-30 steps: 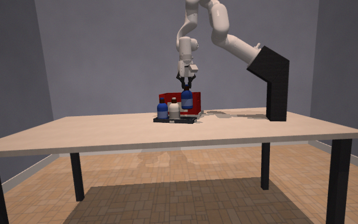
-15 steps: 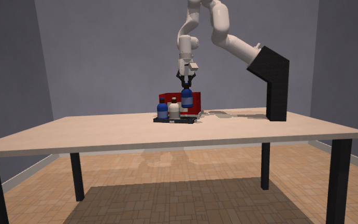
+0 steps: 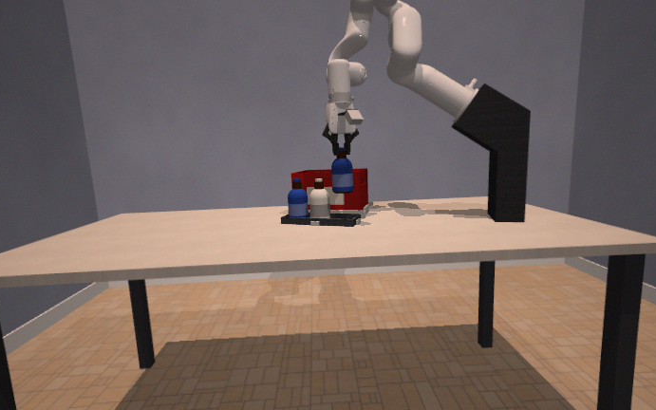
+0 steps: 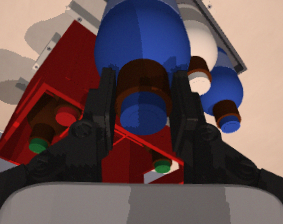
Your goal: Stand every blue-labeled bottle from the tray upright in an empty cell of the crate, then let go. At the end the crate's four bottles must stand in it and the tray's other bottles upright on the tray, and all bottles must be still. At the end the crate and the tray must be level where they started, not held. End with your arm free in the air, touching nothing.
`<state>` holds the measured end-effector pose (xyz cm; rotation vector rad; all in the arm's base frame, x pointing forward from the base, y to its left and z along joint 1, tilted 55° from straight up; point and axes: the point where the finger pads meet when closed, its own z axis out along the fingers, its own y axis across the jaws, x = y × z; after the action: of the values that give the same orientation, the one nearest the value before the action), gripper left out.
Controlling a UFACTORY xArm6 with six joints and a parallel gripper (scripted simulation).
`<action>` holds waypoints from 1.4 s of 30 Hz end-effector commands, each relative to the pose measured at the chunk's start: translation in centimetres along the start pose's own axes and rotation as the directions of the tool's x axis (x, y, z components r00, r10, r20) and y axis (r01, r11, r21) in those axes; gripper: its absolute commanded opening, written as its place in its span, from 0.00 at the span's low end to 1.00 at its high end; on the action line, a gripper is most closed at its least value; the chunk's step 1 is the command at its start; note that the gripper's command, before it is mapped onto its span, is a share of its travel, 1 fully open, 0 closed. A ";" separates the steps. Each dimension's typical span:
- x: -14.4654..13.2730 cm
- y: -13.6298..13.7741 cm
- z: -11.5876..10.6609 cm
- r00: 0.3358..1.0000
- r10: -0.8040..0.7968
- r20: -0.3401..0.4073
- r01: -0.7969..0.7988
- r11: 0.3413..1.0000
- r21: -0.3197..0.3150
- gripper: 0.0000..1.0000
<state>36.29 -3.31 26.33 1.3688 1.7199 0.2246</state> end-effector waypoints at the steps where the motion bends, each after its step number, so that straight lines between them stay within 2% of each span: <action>1: -0.1 0.1 -0.6 1.000 0.000 0.000 0.000 1.000 -0.002 0.00; 15: -0.1 0.1 -1.4 1.000 0.000 0.000 0.000 1.000 -0.002 0.00; 42: -0.1 0.1 -1.5 1.000 0.000 0.000 0.000 1.000 -0.002 0.00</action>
<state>35.27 -2.81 27.14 1.3693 1.7206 0.2238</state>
